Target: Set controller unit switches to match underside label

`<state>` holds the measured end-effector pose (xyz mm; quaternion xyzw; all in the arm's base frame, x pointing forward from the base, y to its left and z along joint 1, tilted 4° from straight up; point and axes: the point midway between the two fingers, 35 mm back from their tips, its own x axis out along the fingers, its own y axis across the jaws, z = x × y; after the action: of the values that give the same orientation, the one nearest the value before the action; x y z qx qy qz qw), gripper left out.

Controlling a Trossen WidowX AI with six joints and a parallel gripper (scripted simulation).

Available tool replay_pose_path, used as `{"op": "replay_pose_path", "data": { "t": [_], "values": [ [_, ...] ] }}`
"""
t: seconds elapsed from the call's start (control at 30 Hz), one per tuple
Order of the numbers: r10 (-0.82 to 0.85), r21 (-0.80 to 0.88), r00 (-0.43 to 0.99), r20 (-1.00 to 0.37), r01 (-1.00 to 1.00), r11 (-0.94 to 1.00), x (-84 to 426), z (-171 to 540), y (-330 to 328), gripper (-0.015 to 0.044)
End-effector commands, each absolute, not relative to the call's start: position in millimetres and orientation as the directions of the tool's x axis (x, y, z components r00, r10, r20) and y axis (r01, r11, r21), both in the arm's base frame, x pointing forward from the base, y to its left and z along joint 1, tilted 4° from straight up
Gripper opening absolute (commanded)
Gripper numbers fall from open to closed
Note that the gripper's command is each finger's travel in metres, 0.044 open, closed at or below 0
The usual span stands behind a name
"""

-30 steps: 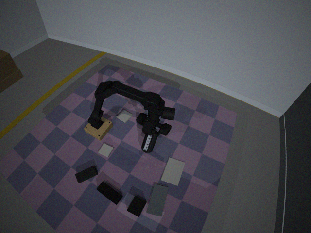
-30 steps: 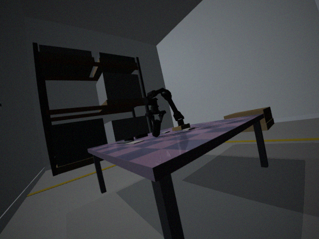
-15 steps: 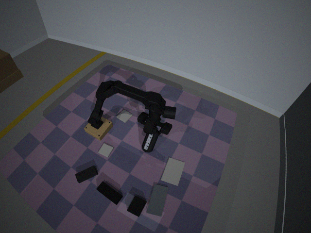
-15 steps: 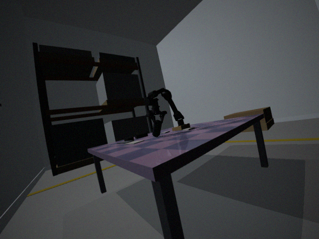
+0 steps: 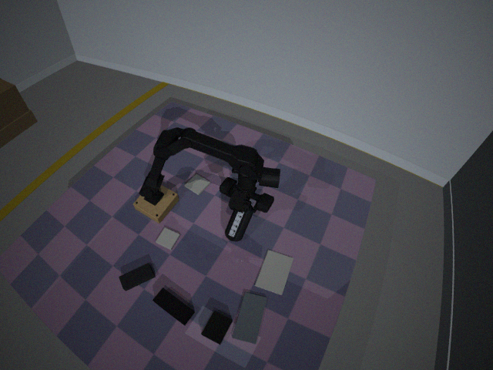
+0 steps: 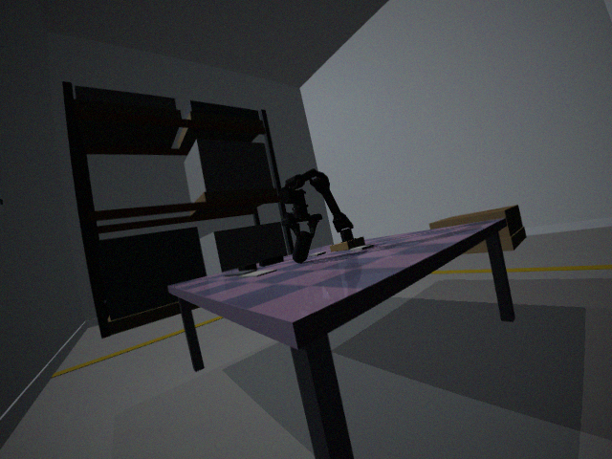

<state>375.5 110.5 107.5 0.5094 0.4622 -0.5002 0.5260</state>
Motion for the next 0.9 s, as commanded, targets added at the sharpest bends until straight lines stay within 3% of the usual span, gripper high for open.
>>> {"op": "replay_pose_path", "data": {
  "t": [0.0,0.87],
  "values": [
    [-0.063,0.055,0.053,-0.997,0.998,-0.031,374.3,99.5,109.4,0.0338],
    [-0.062,0.055,0.053,-0.997,0.998,-0.031,375.5,84.5,123.7,0.0338]
  ]
}}
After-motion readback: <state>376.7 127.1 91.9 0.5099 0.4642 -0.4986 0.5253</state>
